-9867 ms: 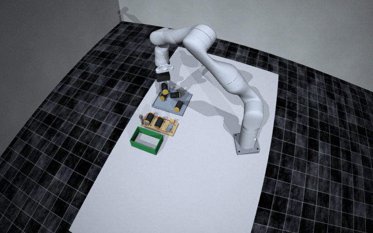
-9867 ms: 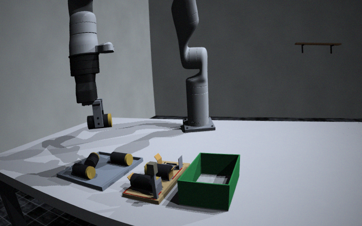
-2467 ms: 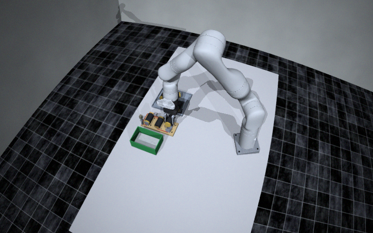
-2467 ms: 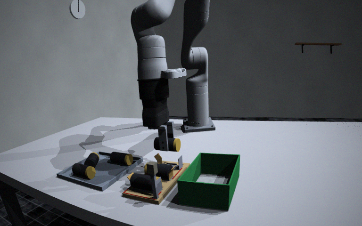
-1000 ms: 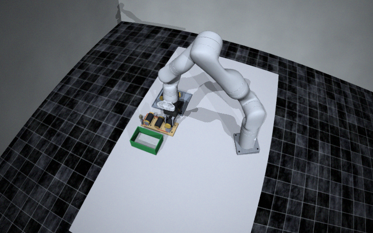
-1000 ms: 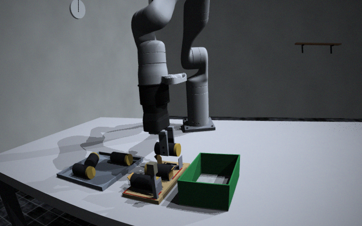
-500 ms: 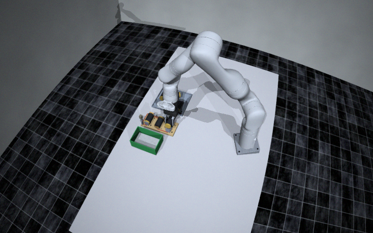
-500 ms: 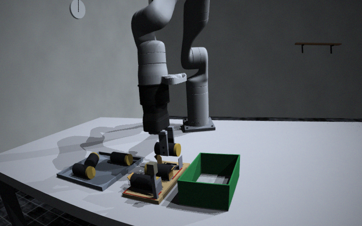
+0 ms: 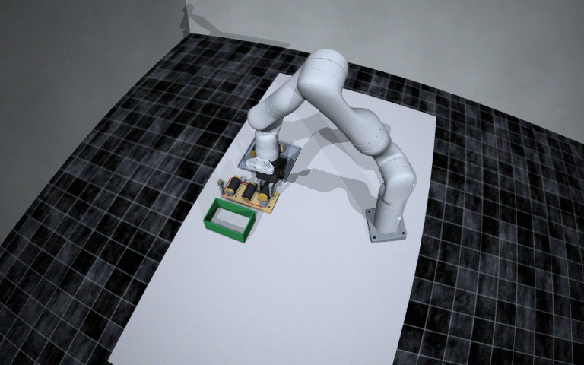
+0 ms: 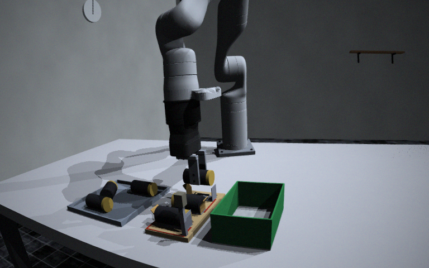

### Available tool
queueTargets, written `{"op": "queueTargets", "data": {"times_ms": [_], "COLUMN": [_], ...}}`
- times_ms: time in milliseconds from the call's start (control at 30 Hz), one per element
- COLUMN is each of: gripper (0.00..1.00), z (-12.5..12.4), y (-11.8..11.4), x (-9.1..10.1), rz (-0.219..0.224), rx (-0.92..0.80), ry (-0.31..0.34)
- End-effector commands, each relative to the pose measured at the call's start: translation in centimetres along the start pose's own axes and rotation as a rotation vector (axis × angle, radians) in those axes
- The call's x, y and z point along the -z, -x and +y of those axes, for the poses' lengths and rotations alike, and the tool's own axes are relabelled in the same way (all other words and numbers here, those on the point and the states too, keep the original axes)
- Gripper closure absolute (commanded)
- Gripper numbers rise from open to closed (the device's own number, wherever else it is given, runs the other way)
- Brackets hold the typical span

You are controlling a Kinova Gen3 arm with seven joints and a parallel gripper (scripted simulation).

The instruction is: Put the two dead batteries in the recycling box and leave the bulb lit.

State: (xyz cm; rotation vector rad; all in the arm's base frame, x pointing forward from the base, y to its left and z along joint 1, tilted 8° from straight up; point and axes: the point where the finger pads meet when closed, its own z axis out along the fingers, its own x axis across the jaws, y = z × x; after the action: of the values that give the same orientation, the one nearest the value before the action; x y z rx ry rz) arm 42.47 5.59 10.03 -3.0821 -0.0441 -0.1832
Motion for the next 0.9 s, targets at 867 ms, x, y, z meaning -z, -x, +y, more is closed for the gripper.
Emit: {"op": "queueTargets", "data": {"times_ms": [867], "gripper": [0.43], "z": [0.0], "y": [-0.1], "x": [-3.0], "rz": [0.002], "rx": [0.000], "ry": [0.000]}}
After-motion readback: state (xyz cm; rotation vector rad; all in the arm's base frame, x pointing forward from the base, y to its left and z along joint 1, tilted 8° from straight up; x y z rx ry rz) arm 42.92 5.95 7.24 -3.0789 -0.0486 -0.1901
